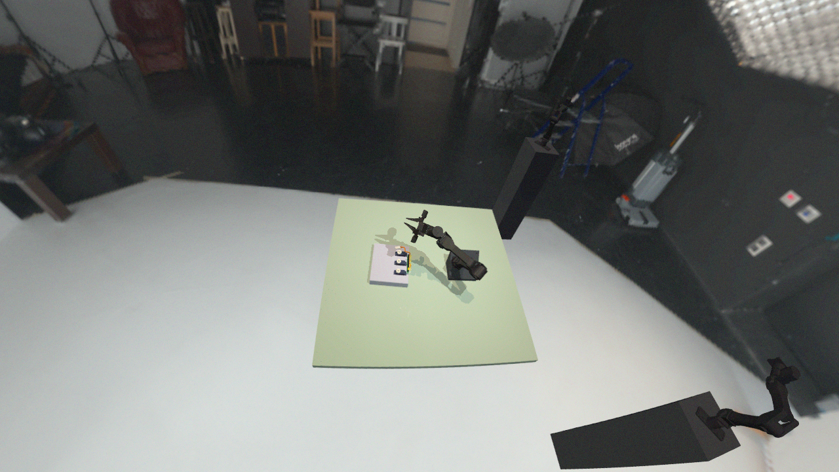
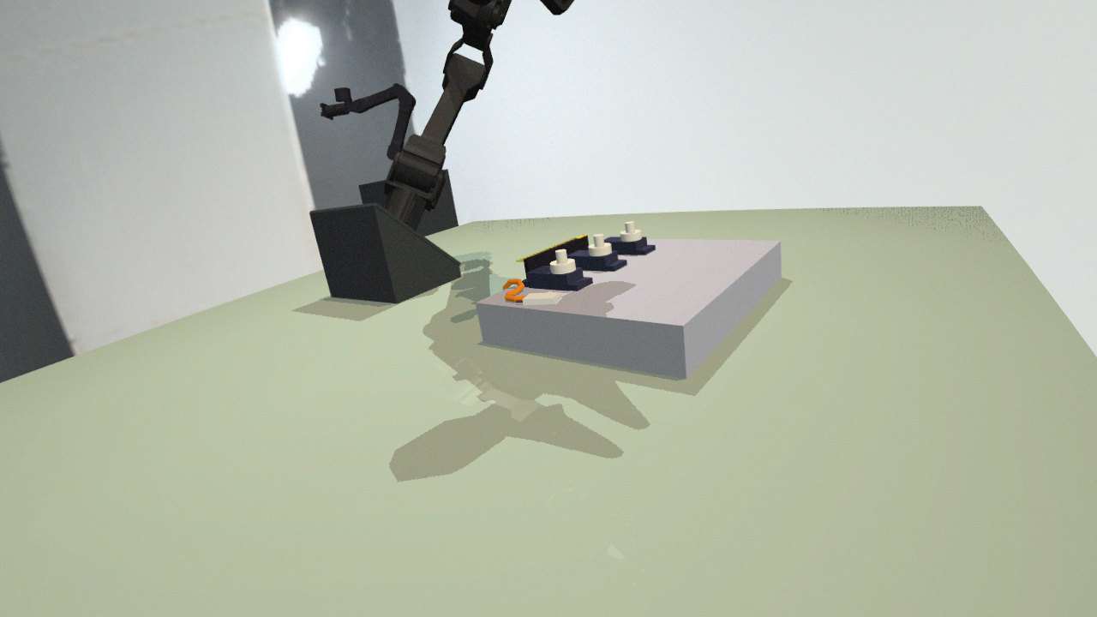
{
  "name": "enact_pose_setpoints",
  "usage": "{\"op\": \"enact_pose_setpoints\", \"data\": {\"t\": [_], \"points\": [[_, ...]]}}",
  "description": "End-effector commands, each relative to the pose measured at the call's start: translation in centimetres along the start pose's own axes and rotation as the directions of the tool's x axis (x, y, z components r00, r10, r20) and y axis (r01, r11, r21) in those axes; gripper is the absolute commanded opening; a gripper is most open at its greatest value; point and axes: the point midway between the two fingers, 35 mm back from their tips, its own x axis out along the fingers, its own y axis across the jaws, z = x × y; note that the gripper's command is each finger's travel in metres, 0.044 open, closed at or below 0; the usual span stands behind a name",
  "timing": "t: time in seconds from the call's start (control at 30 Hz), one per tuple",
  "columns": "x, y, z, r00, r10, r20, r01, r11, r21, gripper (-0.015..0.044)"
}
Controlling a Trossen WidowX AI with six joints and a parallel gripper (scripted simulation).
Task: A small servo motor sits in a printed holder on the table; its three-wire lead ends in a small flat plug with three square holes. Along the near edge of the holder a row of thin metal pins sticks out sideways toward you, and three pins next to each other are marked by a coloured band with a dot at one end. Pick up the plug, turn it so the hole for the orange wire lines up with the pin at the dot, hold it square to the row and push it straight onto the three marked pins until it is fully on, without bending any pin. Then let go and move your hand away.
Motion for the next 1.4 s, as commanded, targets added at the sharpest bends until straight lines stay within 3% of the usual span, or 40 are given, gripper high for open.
{"op": "enact_pose_setpoints", "data": {"t": [0.0, 0.43, 0.83, 1.03, 1.37], "points": [[-0.6, 3.2, 1.0, 0.999, 0.042, 0.019, -0.042, 0.999, 0.012, 0.0115], [-5.4, 13.7, 5.4, 0.97, 0.204, 0.135, -0.211, 0.977, 0.036, 0.0115], [-12.4, 20.9, 7.7, 0.901, 0.356, 0.248, -0.386, 0.919, 0.083, 0.0115], [-11.1, 21.7, 6.8, 0.908, 0.384, 0.168, -0.396, 0.917, 0.048, 0.0115], [-4.8, 22.4, 1.9, 0.892, 0.424, -0.156, -0.436, 0.899, -0.05, 0.0115]]}}
